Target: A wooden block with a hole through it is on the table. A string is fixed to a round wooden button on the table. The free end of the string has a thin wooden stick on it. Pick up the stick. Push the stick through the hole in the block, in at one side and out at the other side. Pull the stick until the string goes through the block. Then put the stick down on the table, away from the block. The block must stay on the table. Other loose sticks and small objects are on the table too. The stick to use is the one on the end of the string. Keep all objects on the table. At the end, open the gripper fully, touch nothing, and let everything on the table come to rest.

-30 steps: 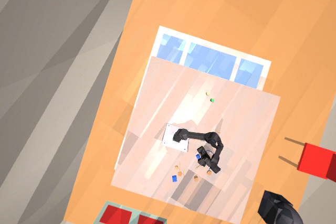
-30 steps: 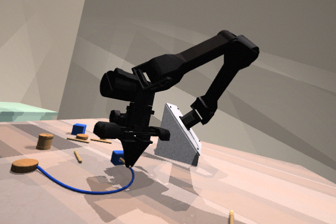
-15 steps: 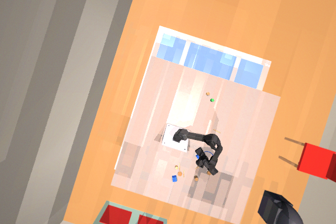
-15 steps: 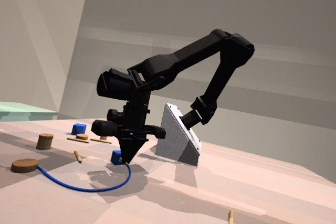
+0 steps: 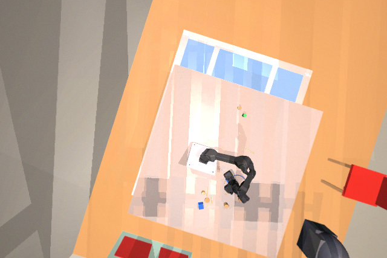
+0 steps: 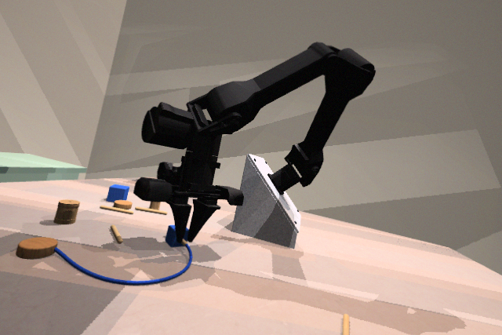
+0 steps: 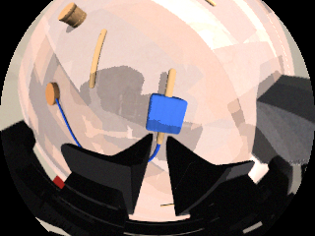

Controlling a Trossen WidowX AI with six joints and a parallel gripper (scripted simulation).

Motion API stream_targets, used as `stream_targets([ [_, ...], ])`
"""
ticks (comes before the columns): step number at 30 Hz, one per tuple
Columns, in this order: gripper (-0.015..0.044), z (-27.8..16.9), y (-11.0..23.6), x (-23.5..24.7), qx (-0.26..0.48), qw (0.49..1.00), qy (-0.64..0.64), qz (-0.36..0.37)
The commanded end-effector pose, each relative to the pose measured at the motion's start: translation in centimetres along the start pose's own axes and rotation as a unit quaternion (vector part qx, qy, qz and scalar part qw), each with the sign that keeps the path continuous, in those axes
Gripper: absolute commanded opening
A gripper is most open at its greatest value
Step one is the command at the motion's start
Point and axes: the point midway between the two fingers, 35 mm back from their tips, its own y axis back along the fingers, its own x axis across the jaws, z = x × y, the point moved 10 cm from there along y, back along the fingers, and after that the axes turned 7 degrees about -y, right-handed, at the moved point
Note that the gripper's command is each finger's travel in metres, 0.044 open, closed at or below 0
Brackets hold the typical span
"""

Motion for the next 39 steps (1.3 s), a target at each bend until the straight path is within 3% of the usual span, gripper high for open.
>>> stream_targets([
  [1, 0.0121, -0.1, 0.0, 0.0, 0.000, 1.000, 0.000, 0.000],
  [4, 0.0121, -0.1, 1.0, 0.1, -0.001, 1.000, 0.000, 0.001],
  [9, 0.0121, -0.2, 7.8, 0.1, -0.002, 1.000, 0.000, 0.001],
  [18, 0.0121, -0.3, 7.8, 0.2, 0.001, 1.000, 0.008, 0.009],
  [23, 0.0121, 0.4, 7.8, 0.3, -0.003, 0.978, 0.209, 0.008],
  [28, 0.0121, 1.2, 7.9, 0.5, -0.008, 0.902, 0.432, 0.007],
  [34, 0.0121, 2.2, 7.9, 0.6, -0.011, 0.746, 0.666, 0.002],
  [39, 0.0121, 2.8, 7.9, 0.7, -0.012, 0.651, 0.759, -0.002],
])
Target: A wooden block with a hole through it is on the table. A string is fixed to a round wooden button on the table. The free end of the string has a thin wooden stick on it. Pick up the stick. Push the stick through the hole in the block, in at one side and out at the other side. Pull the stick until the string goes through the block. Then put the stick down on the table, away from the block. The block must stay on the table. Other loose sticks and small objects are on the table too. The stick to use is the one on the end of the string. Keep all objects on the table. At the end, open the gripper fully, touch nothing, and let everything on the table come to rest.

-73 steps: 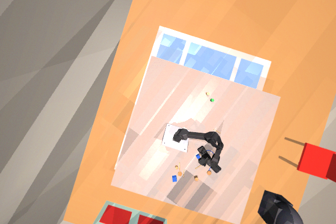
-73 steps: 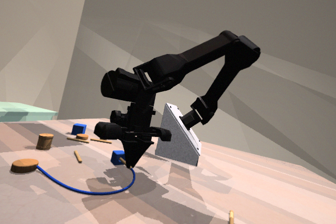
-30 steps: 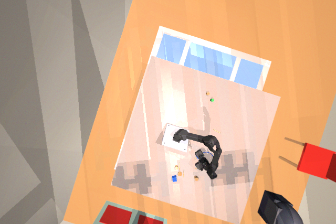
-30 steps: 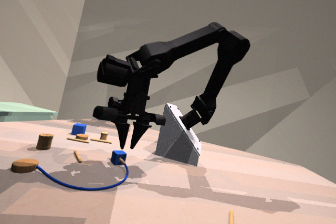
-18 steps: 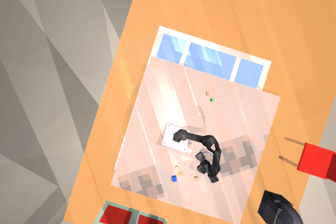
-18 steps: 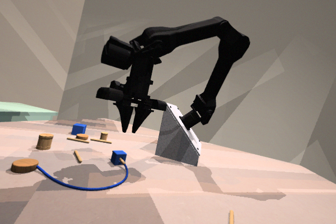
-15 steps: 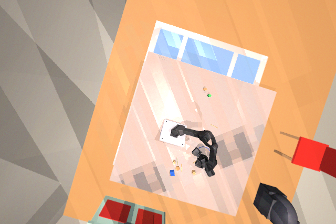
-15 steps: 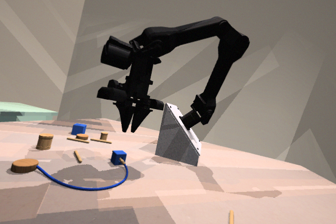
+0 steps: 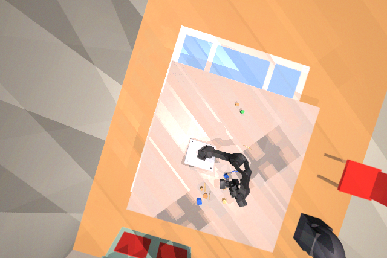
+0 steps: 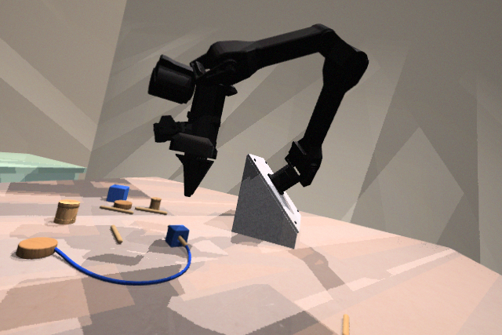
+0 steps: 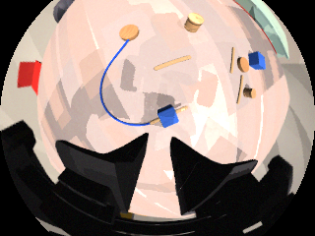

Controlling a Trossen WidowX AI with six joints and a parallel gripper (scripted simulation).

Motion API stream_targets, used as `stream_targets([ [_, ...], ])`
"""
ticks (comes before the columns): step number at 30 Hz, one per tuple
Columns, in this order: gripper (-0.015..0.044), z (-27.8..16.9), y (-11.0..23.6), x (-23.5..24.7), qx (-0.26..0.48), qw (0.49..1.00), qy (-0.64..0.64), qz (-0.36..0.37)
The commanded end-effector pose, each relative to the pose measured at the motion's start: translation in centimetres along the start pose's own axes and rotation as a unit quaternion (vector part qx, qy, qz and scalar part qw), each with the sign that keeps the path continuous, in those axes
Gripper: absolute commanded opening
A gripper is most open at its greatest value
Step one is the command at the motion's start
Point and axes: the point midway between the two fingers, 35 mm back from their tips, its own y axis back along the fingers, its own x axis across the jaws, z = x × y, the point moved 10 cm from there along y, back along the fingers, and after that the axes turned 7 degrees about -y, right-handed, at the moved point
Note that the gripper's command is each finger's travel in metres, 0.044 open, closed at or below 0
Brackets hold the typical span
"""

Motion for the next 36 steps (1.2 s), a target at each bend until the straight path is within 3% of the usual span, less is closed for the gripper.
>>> stream_targets([
  [1, 0.0121, 1.2, 0.0, -1.2, -0.002, 0.920, 0.391, -0.009],
  [14, 0.0121, 2.0, 0.0, -2.1, 0.003, 0.750, 0.661, -0.012],
  [29, 0.0121, 2.6, -0.1, -3.0, 0.011, 0.460, 0.888, -0.011],
  [36, 0.0121, 2.7, -0.1, -3.0, 0.011, 0.442, 0.897, -0.011],
])
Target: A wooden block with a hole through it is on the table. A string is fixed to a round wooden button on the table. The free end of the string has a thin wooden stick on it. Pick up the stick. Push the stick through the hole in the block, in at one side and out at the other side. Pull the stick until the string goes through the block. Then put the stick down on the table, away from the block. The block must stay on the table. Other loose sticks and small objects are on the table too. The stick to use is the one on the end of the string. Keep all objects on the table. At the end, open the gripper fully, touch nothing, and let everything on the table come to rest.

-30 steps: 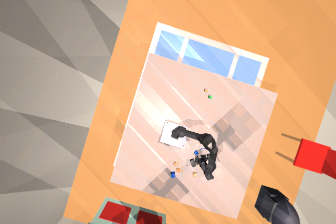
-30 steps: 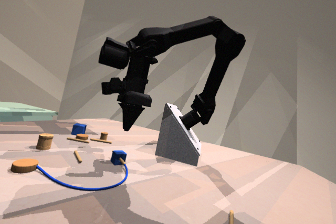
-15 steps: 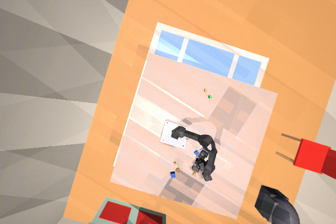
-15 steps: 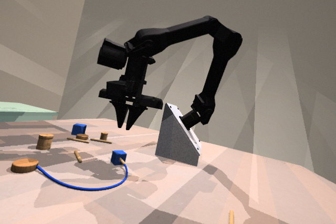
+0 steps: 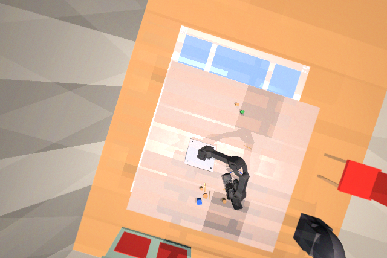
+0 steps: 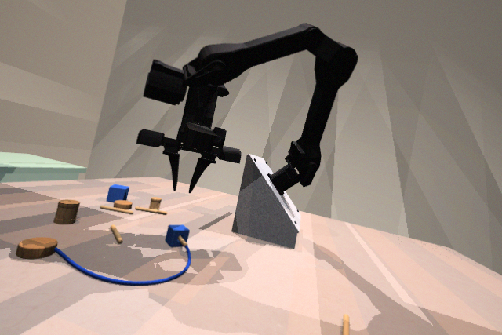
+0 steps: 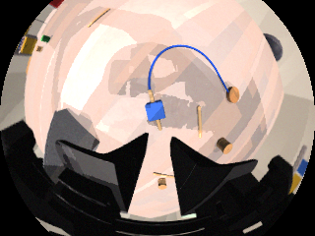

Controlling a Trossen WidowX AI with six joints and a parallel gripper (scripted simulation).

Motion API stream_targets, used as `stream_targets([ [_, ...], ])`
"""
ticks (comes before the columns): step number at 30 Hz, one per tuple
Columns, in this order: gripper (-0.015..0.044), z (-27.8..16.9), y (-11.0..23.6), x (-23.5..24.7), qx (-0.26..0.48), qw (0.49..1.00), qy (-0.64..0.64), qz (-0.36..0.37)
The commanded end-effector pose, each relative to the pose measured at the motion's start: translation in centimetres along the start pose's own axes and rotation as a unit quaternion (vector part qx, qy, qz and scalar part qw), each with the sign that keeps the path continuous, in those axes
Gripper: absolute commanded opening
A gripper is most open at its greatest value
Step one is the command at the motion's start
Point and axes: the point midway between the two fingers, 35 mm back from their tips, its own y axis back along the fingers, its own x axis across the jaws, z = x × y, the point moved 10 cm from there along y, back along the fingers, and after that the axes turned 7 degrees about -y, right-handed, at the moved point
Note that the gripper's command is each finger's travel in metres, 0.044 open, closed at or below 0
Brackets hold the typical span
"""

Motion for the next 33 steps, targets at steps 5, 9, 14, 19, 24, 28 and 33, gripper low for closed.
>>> stream_targets([
  [5, 0.0121, -0.9, -0.2, -0.6, 0.007, 0.975, 0.224, 0.000],
  [9, 0.0121, -0.9, -0.2, -0.6, 0.007, 0.975, 0.224, 0.000],
  [14, 0.0121, -0.9, -0.2, -0.6, 0.007, 0.975, 0.224, 0.000],
  [19, 0.0121, -0.8, -0.6, -0.6, 0.007, 0.975, 0.224, 0.000],
  [24, 0.0121, -0.8, -1.4, -0.7, 0.007, 0.975, 0.223, 0.000],
  [28, 0.0121, -0.8, -2.1, -0.7, 0.007, 0.975, 0.223, 0.000],
  [33, 0.0121, -0.7, -2.9, -0.7, 0.006, 0.975, 0.223, 0.000],
])
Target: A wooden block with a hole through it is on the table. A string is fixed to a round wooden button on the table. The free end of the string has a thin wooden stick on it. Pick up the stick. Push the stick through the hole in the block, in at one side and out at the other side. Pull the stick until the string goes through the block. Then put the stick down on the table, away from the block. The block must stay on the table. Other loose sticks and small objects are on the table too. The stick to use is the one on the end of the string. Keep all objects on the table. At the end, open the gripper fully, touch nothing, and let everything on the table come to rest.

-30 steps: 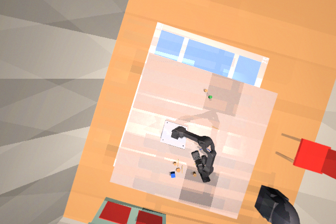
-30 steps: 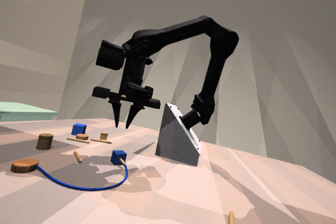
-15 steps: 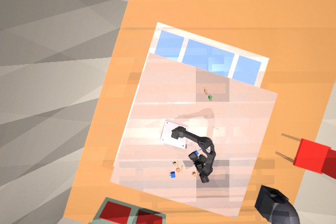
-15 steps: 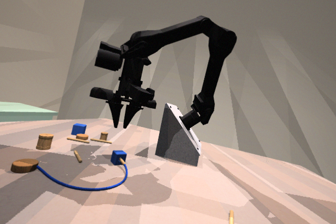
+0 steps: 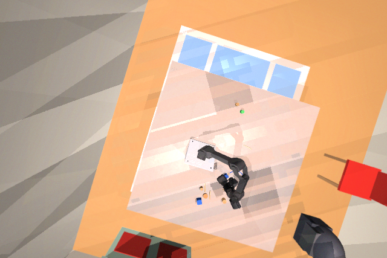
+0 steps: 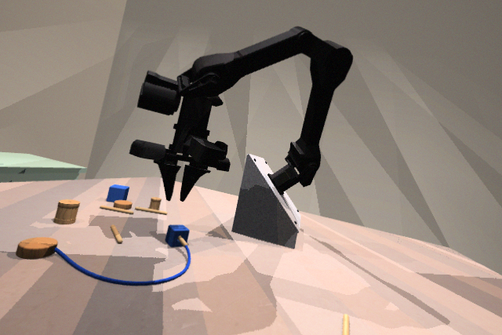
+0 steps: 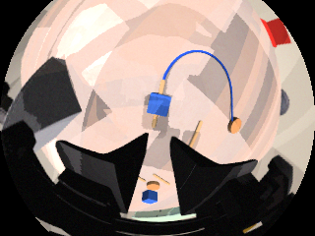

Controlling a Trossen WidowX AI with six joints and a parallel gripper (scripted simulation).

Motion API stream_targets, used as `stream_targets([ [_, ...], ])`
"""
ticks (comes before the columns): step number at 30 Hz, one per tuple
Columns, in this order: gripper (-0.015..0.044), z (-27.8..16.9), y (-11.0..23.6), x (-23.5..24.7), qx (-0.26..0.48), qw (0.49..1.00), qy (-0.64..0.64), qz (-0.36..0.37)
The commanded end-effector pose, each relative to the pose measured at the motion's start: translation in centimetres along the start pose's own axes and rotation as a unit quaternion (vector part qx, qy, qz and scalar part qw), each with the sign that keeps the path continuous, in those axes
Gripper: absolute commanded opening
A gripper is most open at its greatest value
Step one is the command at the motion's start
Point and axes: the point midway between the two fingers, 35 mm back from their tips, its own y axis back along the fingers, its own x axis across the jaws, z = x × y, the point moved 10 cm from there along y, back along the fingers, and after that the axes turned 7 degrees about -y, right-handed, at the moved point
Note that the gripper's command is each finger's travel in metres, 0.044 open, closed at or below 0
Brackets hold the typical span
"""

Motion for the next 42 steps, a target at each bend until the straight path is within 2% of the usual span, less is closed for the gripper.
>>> stream_targets([
  [1, 0.0121, 0.0, -1.0, 0.1, -0.001, 1.000, -0.003, 0.004],
  [31, 0.0121, 0.0, -5.9, 0.4, -0.003, 1.000, -0.002, 0.005],
  [41, 0.0121, 0.0, -6.2, 0.4, -0.003, 1.000, -0.002, 0.006],
  [42, 0.0095, 0.0, -6.0, 0.4, -0.002, 1.000, -0.001, 0.005],
])
